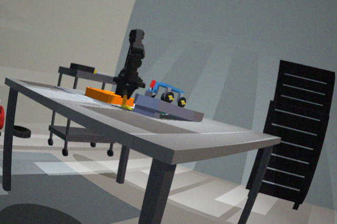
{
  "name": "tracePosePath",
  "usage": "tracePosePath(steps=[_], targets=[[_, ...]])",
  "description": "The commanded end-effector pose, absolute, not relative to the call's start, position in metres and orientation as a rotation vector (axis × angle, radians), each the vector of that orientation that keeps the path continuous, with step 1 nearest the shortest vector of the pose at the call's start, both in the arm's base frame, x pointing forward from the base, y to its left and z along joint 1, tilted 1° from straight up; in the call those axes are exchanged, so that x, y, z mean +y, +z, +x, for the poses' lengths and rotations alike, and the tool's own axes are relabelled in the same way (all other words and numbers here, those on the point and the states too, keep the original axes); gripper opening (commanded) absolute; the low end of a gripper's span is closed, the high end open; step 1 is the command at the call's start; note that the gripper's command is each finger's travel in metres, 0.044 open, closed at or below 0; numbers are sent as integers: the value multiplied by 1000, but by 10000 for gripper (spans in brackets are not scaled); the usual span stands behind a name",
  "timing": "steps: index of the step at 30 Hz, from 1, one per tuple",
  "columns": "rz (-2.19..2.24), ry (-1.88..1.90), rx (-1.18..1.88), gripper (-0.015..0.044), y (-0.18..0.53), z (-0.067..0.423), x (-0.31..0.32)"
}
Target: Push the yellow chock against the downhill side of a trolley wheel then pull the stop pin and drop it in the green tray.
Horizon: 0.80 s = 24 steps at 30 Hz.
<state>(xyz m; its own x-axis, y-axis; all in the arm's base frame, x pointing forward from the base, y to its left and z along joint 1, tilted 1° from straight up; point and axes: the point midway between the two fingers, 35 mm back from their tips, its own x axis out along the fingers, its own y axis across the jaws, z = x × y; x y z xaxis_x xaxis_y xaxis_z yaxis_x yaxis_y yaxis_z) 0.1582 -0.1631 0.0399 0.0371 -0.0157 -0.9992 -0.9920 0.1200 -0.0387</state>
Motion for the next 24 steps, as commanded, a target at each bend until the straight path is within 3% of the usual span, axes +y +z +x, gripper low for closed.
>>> tracePosePath(steps=[1, 13, 18, 24], targets=[[-1136, 1093, 1243, 190, 31, 157, -161], [-1135, 1094, 1243, 190, 19, 157, -160], [-1144, 1091, 1245, 59, 22, 158, -162], [-1144, 1091, 1245, 19, 22, 158, -162]])
